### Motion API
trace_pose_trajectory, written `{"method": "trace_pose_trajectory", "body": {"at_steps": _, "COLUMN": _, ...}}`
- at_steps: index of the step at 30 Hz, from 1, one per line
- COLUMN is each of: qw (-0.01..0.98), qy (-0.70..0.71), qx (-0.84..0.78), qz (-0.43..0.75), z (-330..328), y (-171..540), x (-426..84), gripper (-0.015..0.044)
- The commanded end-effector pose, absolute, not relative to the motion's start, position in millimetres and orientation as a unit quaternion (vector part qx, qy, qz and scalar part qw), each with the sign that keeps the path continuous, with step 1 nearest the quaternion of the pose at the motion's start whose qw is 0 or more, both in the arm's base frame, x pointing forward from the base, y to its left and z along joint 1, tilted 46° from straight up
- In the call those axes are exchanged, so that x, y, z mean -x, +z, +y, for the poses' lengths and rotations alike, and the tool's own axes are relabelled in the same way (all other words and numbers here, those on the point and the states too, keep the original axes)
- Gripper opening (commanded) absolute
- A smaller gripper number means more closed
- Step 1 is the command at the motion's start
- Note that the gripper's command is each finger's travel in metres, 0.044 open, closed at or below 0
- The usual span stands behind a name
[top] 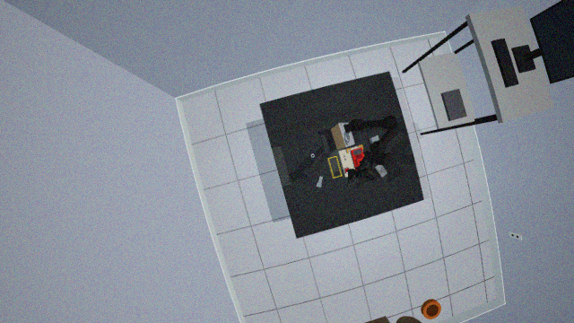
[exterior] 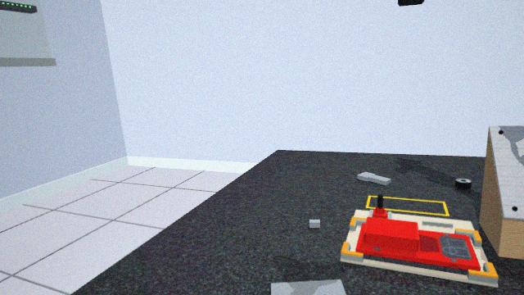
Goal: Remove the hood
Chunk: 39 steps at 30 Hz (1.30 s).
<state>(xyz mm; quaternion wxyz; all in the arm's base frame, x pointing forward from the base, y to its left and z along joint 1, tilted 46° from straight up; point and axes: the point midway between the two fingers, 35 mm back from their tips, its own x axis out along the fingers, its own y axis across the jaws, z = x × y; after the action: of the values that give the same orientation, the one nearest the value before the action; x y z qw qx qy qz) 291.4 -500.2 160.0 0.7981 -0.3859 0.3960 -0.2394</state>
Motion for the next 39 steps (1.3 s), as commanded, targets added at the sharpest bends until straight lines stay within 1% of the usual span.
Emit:
{"method": "trace_pose_trajectory", "body": {"at_steps": 1, "qw": 0.819, "qy": -0.211, "qx": 0.363, "qz": 0.391, "z": -480, "y": 148, "x": -307, "gripper": 0.0440}}
{"method": "trace_pose_trajectory", "body": {"at_steps": 10, "qw": 0.876, "qy": -0.114, "qx": 0.267, "qz": 0.385, "z": -406, "y": 116, "x": -358, "gripper": 0.0440}}
{"method": "trace_pose_trajectory", "body": {"at_steps": 18, "qw": 0.888, "qy": -0.039, "qx": 0.214, "qz": 0.405, "z": -338, "y": 94, "x": -383, "gripper": 0.0440}}
{"method": "trace_pose_trajectory", "body": {"at_steps": 23, "qw": 0.894, "qy": -0.003, "qx": 0.174, "qz": 0.412, "z": -305, "y": 84, "x": -392, "gripper": 0.0440}}
{"method": "trace_pose_trajectory", "body": {"at_steps": 30, "qw": 0.897, "qy": 0.065, "qx": 0.079, "qz": 0.431, "z": -238, "y": 68, "x": -403, "gripper": 0.0440}}
{"method": "trace_pose_trajectory", "body": {"at_steps": 39, "qw": 0.865, "qy": 0.150, "qx": -0.051, "qz": 0.476, "z": -144, "y": 54, "x": -403, "gripper": 0.0440}}
